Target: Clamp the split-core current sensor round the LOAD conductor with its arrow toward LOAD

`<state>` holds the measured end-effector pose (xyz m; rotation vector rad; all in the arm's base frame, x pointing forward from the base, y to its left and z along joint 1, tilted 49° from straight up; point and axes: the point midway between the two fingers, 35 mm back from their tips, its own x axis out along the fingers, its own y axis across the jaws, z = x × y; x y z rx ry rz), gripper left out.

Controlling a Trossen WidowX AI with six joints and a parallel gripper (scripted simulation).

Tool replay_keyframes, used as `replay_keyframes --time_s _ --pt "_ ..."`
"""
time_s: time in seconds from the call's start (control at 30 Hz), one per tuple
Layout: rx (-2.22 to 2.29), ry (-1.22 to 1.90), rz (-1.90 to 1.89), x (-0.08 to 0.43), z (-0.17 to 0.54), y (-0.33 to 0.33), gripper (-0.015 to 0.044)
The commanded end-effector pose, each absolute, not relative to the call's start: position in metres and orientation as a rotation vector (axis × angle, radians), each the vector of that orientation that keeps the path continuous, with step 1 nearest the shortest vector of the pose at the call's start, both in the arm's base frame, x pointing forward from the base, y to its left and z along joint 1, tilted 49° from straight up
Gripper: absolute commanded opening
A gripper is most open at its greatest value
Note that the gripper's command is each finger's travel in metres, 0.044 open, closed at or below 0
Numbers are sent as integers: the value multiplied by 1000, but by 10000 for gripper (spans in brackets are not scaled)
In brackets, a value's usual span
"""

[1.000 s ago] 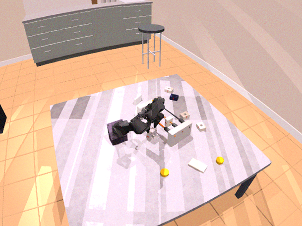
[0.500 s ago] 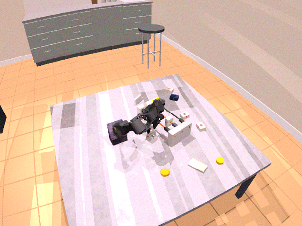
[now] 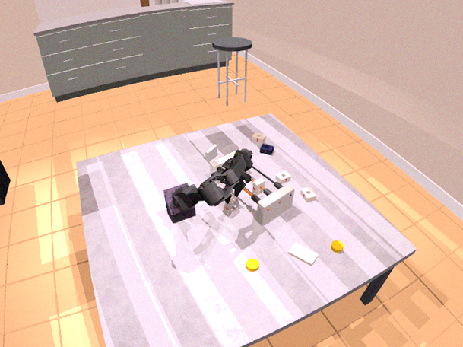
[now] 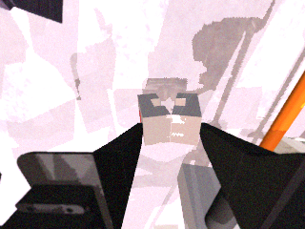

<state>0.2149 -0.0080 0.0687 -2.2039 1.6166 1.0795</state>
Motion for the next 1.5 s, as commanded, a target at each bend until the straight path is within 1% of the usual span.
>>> replay_keyframes --time_s 0.0,0.33,0.53,0.97,1.47 --pt "-2204 1601 1079 216 78 6 0" --pt "-2208 1606 1075 210 112 42 0" --pt "-2190 1611 1036 210 119 45 0" --pt "-1912 1608 604 209 122 48 0" --pt "-1530 1526 158 209 125 52 0"
